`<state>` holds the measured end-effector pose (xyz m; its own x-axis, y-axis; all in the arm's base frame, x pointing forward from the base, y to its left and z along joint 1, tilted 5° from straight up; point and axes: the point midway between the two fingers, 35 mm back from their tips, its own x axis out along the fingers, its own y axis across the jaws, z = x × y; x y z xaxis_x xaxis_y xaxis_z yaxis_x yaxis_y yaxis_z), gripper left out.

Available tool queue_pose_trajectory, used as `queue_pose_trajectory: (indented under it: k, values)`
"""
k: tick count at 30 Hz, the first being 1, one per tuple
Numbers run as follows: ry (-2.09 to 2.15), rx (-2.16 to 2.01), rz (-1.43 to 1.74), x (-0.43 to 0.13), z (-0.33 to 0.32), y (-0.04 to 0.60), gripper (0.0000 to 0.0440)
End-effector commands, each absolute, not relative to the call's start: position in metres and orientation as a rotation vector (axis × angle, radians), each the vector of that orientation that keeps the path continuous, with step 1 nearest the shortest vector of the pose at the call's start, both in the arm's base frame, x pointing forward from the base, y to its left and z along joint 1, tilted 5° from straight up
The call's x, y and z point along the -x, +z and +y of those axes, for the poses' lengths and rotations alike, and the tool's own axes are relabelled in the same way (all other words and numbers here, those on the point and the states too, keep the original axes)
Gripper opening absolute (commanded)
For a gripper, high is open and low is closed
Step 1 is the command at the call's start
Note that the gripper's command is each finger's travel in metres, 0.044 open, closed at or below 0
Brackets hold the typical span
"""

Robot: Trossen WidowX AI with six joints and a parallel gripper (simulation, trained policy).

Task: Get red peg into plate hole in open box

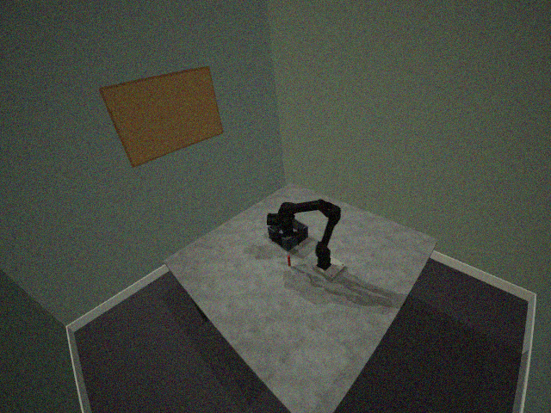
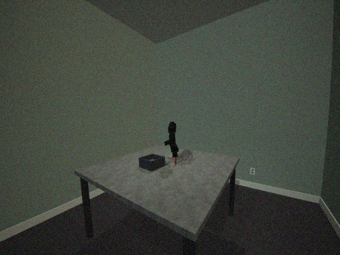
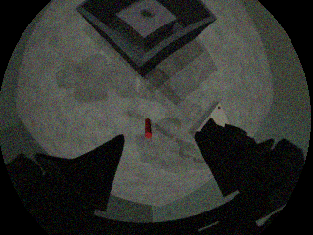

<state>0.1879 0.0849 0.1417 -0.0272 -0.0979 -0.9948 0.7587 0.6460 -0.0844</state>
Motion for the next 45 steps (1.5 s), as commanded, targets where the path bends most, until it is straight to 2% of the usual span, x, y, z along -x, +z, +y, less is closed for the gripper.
queue_pose_trajectory:
  k: [1,23,25,27,42,45]
  values:
    - [-0.765,-0.552,1.478,-0.181,0.099,0.127,0.044]
    - [-0.709,-0.45,1.42,-0.185,0.115,0.034,0.044]
    - [-0.706,-0.441,1.42,-0.185,0.114,0.028,0.0428]
    - [-0.707,-0.432,1.426,-0.183,0.113,0.021,0.0392]
    - [-0.769,-0.369,1.483,-0.173,0.103,0.004,0.0004]
    - [-0.769,-0.348,1.461,-0.178,0.099,0.012,0.0]
